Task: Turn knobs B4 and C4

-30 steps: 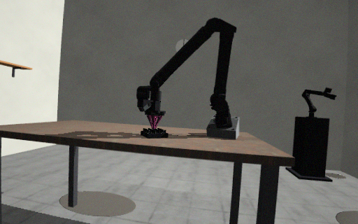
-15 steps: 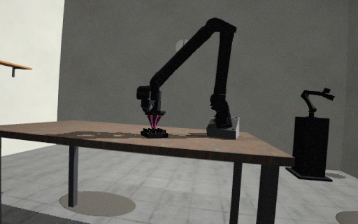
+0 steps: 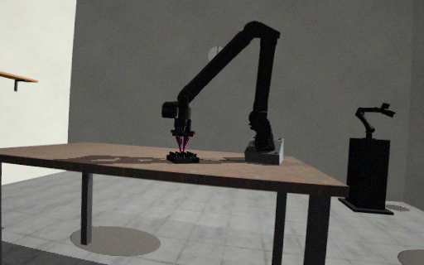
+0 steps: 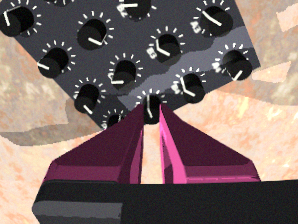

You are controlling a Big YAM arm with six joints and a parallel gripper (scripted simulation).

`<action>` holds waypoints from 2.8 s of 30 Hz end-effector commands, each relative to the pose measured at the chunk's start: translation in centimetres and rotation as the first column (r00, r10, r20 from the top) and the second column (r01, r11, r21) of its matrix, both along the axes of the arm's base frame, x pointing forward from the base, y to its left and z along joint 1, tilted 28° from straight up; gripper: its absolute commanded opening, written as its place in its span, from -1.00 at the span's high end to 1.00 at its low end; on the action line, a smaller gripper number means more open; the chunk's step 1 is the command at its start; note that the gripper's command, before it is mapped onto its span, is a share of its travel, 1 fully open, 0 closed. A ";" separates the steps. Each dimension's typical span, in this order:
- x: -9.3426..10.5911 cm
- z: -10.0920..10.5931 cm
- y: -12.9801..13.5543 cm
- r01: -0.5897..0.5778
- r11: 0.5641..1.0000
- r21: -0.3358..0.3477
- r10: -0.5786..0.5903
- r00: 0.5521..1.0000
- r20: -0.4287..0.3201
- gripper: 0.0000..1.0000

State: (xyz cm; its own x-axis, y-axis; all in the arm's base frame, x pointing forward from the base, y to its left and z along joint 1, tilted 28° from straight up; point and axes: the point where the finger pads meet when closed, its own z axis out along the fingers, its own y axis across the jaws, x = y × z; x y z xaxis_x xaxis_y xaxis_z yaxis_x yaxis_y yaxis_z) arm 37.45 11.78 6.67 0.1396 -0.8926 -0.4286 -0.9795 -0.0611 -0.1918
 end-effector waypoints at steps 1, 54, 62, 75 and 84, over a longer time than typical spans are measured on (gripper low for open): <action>-0.4 -0.7 0.1 -0.111 0.994 -0.021 0.112 0.993 0.036 0.84; -0.5 -0.7 -0.1 -0.203 0.978 -0.042 0.205 0.976 0.076 0.62; 1.3 2.9 -0.9 -0.185 0.982 -0.046 0.190 0.971 0.143 0.62; 0.1 3.7 -1.8 -0.197 0.979 -0.043 0.201 0.974 0.103 0.62; 0.6 4.7 -1.8 -0.193 0.980 -0.046 0.197 0.972 0.130 0.62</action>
